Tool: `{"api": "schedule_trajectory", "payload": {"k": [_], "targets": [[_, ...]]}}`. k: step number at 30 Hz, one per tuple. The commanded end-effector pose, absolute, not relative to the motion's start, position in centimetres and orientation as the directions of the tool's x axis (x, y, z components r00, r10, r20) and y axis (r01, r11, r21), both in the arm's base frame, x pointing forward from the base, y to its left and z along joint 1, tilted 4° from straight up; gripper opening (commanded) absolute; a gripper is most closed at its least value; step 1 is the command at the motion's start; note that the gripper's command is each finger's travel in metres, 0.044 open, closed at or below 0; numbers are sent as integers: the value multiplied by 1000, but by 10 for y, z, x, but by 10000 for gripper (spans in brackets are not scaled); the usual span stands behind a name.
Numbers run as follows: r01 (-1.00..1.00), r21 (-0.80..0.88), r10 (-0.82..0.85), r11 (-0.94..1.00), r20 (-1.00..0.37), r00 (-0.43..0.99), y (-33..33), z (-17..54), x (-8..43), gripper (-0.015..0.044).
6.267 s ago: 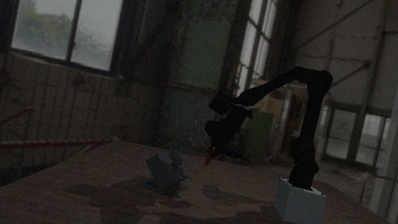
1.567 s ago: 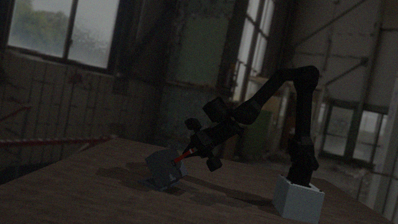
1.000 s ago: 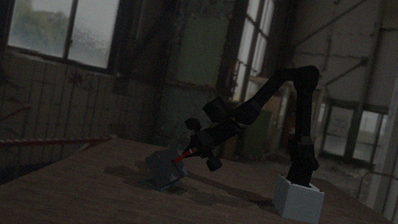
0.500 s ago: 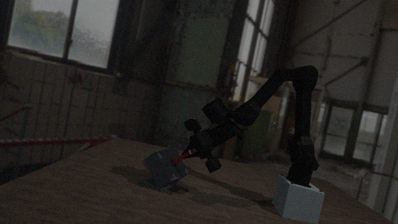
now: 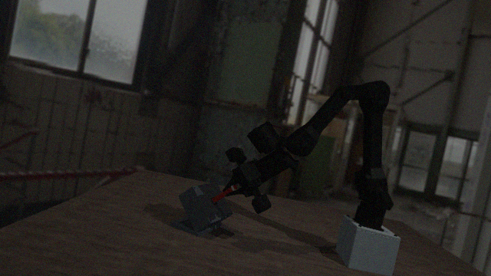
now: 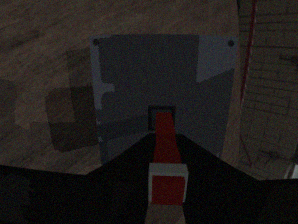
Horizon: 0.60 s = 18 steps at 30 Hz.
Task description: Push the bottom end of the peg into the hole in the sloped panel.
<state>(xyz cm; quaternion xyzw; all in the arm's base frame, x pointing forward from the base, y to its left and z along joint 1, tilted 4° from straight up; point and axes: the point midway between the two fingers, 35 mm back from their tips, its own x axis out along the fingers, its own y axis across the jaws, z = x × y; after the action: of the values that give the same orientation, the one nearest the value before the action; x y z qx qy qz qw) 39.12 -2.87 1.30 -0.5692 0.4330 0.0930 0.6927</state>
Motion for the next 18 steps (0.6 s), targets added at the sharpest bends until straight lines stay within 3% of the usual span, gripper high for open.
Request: {"api": "schedule_trajectory", "payload": {"k": [1,18], "targets": [[-628,-704,-362,332,-710,604,-29,9,392,0],[-628,-704,-362,332,-709,605,-32,5,397,0]]}}
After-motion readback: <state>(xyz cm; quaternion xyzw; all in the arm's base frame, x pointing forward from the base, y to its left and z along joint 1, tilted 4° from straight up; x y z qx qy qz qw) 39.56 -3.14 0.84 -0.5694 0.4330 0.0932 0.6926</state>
